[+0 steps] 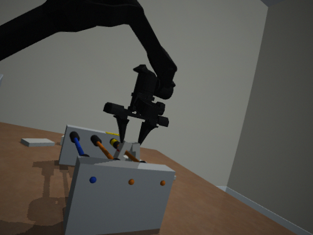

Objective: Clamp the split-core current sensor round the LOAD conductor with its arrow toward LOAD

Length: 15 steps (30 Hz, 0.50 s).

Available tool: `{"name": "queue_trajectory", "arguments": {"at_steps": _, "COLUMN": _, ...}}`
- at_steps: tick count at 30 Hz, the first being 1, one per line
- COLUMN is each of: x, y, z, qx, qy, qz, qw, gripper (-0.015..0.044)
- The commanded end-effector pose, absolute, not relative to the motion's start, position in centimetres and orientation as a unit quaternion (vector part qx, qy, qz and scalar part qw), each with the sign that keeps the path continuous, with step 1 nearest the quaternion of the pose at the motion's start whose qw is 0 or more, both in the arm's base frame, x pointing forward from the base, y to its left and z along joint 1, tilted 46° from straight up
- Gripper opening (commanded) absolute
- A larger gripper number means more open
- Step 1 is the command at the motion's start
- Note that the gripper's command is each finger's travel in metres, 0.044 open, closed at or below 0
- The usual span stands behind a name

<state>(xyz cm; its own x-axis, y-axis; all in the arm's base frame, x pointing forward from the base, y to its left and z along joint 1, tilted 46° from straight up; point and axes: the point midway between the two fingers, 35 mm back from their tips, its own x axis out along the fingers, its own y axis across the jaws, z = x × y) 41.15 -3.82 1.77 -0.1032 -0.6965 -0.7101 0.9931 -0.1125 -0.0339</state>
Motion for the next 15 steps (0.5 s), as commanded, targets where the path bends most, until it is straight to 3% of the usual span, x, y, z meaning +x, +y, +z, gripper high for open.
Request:
{"name": "queue_trajectory", "arguments": {"at_steps": 1, "x": 41.15, "y": -3.80, "z": 1.79, "qx": 0.277, "qy": 0.268, "qz": -0.693, "qw": 0.610, "gripper": 0.0079}}
{"name": "queue_trajectory", "arguments": {"at_steps": 15, "x": 41.15, "y": -3.80, "z": 1.79, "qx": 0.277, "qy": 0.268, "qz": -0.693, "qw": 0.610, "gripper": 0.0440}}
